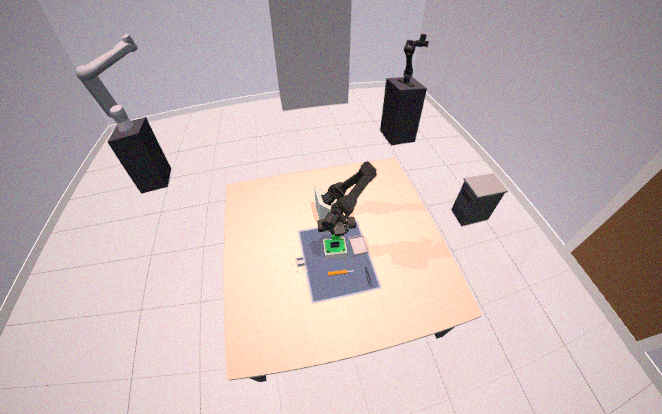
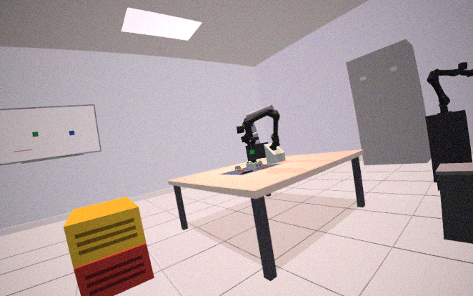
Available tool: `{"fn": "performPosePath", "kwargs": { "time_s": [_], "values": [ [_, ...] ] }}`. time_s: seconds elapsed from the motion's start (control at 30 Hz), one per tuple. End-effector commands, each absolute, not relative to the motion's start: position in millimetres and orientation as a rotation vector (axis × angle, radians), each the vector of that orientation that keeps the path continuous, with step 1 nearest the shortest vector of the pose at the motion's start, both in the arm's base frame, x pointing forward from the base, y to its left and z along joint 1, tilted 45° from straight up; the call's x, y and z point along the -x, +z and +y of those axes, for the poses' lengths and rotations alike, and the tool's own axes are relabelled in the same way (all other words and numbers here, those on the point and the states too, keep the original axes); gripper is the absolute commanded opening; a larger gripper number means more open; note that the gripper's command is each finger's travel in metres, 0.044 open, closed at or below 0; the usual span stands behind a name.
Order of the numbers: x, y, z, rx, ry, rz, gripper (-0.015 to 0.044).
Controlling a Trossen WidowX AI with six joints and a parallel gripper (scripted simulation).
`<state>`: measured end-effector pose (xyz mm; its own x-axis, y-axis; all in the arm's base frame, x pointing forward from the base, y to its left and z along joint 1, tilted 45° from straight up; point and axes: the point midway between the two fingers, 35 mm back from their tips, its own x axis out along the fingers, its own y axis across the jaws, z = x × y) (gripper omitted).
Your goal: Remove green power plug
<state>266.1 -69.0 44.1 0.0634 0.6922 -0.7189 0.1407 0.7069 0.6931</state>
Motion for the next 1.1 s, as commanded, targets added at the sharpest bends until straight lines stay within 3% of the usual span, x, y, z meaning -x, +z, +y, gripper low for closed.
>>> {"fn": "performPosePath", "kwargs": {
  "time_s": [0.0,1.07],
  "values": [
    [-265,42,-57,-0.733,0.478,1.48,0.0],
    [-269,97,29,-0.738,0.484,1.479,0.0]
  ]
}}
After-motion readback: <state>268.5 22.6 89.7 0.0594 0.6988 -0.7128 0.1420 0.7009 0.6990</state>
